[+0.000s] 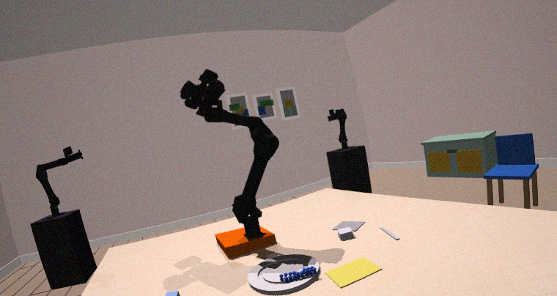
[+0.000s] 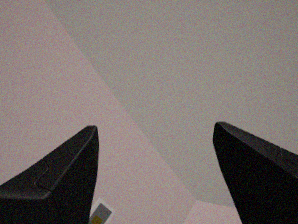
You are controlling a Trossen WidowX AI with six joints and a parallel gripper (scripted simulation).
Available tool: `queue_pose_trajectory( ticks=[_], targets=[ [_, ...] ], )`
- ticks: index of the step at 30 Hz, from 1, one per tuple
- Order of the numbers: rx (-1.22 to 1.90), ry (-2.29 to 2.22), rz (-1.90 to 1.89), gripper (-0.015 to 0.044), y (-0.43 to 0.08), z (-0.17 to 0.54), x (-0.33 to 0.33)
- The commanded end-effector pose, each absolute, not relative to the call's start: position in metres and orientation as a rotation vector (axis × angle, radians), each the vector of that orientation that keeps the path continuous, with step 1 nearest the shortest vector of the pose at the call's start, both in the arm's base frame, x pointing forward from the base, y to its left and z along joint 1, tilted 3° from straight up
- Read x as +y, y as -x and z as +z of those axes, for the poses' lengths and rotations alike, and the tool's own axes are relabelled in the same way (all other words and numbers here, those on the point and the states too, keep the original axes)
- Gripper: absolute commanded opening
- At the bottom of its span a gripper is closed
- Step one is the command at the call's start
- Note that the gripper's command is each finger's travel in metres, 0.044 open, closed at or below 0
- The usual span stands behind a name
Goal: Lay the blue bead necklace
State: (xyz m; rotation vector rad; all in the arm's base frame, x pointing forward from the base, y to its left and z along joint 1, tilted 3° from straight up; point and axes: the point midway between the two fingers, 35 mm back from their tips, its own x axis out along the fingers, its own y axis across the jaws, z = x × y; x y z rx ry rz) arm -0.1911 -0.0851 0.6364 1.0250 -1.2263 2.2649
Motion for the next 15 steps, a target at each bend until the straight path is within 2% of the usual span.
queue_pose_trajectory(
  ticks=[1, 15],
  targets=[
    [-1.271, -1.059, 2.325, 0.0250, 0.199, 0.629, -0.109],
    [-1.434, -1.204, 2.507, 0.0250, 0.200, 0.601, -0.188]
  ],
)
